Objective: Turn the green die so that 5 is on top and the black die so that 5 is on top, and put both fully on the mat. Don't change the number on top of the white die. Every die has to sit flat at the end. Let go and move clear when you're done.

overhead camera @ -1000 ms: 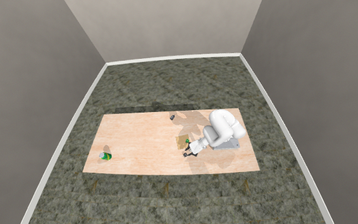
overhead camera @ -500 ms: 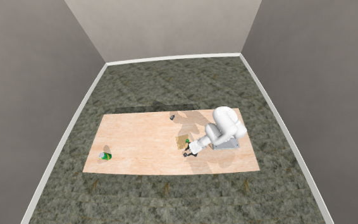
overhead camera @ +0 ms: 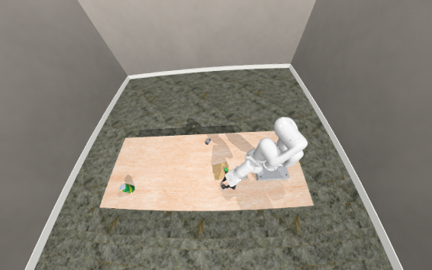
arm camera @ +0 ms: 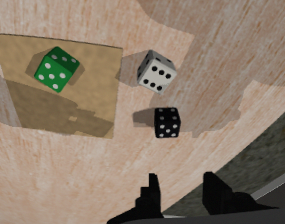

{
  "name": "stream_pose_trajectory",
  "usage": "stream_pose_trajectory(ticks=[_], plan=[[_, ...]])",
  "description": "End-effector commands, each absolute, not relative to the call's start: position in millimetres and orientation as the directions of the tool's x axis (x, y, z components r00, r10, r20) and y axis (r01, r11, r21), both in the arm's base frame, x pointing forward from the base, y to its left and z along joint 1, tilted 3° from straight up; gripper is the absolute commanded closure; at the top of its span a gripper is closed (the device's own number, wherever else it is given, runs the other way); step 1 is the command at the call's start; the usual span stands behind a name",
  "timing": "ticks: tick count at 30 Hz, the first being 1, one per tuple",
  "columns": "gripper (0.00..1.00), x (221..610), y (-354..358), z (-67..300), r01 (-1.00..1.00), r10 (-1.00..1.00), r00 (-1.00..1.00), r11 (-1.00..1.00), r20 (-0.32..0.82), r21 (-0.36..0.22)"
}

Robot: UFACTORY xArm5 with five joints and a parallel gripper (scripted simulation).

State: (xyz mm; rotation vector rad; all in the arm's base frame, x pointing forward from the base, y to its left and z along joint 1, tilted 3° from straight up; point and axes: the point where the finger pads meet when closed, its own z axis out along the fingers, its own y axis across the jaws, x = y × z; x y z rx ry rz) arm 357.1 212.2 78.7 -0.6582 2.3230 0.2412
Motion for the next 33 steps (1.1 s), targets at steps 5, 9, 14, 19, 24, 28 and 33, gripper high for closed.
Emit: stream_pose_trajectory(ticks=[5, 9, 14, 19, 24, 28, 33], plan=[[0.53, 366.4, 217.8, 81.8, -0.52, -0.449, -0.732, 0.854, -0.512, -0.006], [0.53, 371.2, 220.7, 85.4, -0.517, -0.474, -0.782, 0.856, -0.405, -0.003], [0.53, 375.9, 223.5, 88.8, -0.514, -0.492, -0.82, 0.858, -0.294, -0.001], [0.53, 380.1, 226.1, 91.5, -0.511, -0.501, -0.843, 0.86, -0.194, 0.0], [0.53, 383.6, 228.2, 93.1, -0.508, -0.505, -0.856, 0.861, -0.115, 0.0], [0.53, 385.7, 229.5, 94.9, -0.506, -0.505, -0.861, 0.863, -0.057, 0.0], [0.53, 386.1, 229.8, 95.4, -0.505, -0.505, -0.862, 0.863, -0.043, 0.0]])
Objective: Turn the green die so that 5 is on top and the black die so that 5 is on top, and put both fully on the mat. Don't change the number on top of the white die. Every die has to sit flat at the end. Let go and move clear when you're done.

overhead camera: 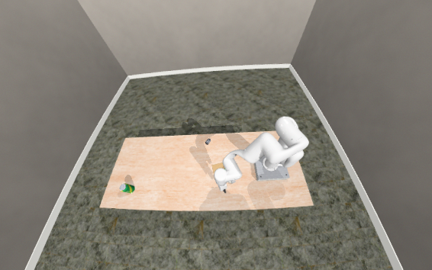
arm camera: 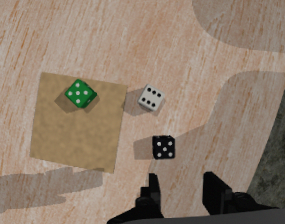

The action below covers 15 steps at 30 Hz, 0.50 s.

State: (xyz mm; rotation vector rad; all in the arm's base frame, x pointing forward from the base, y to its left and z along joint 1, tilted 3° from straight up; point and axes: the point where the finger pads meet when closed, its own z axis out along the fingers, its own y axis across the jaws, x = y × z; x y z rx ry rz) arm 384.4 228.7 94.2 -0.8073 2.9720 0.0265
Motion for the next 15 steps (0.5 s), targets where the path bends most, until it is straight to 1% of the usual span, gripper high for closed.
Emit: stream_pose_trajectory(ticks=[1, 15], plan=[[0.0, 386.1, 229.8, 95.4, -0.505, -0.505, -0.862, 0.863, -0.043, 0.0], [0.0, 386.1, 229.7, 95.4, -0.5, -0.5, -0.865, 0.866, -0.043, 0.001]])
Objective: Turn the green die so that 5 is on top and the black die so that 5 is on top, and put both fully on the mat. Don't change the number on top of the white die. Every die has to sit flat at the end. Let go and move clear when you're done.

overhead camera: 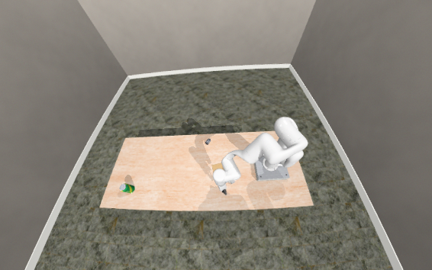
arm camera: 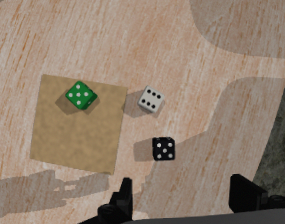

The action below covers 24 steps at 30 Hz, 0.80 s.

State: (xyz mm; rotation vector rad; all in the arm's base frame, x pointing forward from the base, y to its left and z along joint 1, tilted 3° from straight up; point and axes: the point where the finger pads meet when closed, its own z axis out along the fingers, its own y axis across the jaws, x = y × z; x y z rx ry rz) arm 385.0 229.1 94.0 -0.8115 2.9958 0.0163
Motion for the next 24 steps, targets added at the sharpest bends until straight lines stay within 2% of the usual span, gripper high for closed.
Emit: stream_pose_trajectory(ticks=[1, 9, 24], plan=[[0.0, 386.1, 229.7, 95.3, -0.495, -0.495, -0.868, 0.869, -0.043, 0.001], [0.0, 385.7, 229.4, 94.3, -0.409, -0.409, -0.912, 0.912, -0.043, 0.005], [0.0, 383.6, 228.0, 89.6, 0.037, 0.037, -0.999, 0.999, -0.036, 0.023]])
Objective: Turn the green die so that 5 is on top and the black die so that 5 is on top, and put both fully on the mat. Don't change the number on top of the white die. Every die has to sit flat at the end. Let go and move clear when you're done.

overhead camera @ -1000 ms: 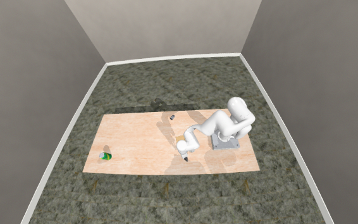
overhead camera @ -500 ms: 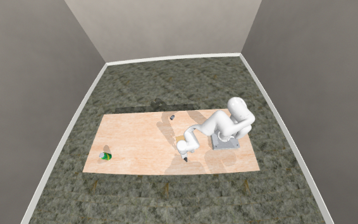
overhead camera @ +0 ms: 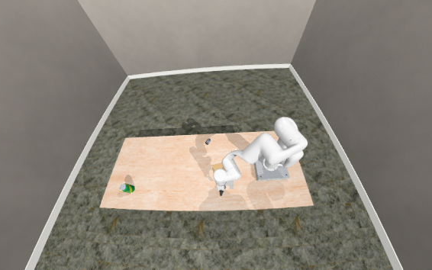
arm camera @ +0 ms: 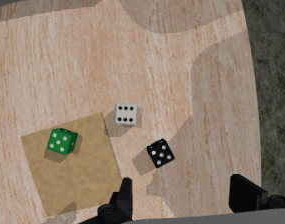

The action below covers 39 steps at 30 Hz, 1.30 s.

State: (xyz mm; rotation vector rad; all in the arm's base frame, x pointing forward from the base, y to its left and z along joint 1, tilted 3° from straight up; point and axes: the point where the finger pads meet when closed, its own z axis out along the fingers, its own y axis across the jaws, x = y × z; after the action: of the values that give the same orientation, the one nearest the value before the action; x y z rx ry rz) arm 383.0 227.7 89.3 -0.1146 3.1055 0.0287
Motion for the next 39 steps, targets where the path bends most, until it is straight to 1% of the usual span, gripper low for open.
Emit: stream_pose_trajectory(ticks=[1, 2, 4, 5, 16, 19, 20, 28, 29, 33, 36, 37, 39], plan=[[0.0, 383.6, 228.0, 89.6, 0.037, 0.037, -0.999, 0.999, -0.036, 0.023], [0.0, 383.6, 228.0, 89.6, 0.039, 0.04, -0.999, 0.999, -0.036, 0.023], [0.0, 383.0, 227.6, 88.2, 0.172, 0.173, -0.984, 0.985, -0.033, 0.028], [0.0, 383.0, 227.6, 88.2, 0.173, 0.174, -0.984, 0.984, -0.033, 0.028], [0.0, 381.4, 226.5, 84.5, 0.506, 0.507, -0.862, 0.862, -0.021, 0.038], [0.0, 381.2, 226.4, 84.3, 0.527, 0.528, -0.849, 0.849, -0.02, 0.038], [0.0, 380.9, 226.1, 83.5, 0.595, 0.596, -0.803, 0.803, -0.017, 0.04], [0.0, 379.7, 225.3, 81.0, 0.772, 0.772, -0.635, 0.635, -0.007, 0.042], [0.0, 379.7, 225.3, 80.9, 0.775, 0.776, -0.63, 0.63, -0.006, 0.042], [0.0, 379.0, 224.8, 79.4, 0.86, 0.861, -0.508, 0.508, 0.0, 0.043], [0.0, 378.9, 224.8, 79.2, 0.87, 0.871, -0.492, 0.491, 0.001, 0.043], [0.0, 378.5, 224.5, 78.4, 0.908, 0.909, -0.417, 0.417, 0.004, 0.043], [0.0, 378.2, 224.3, 77.8, 0.931, 0.931, -0.364, 0.363, 0.007, 0.042]])
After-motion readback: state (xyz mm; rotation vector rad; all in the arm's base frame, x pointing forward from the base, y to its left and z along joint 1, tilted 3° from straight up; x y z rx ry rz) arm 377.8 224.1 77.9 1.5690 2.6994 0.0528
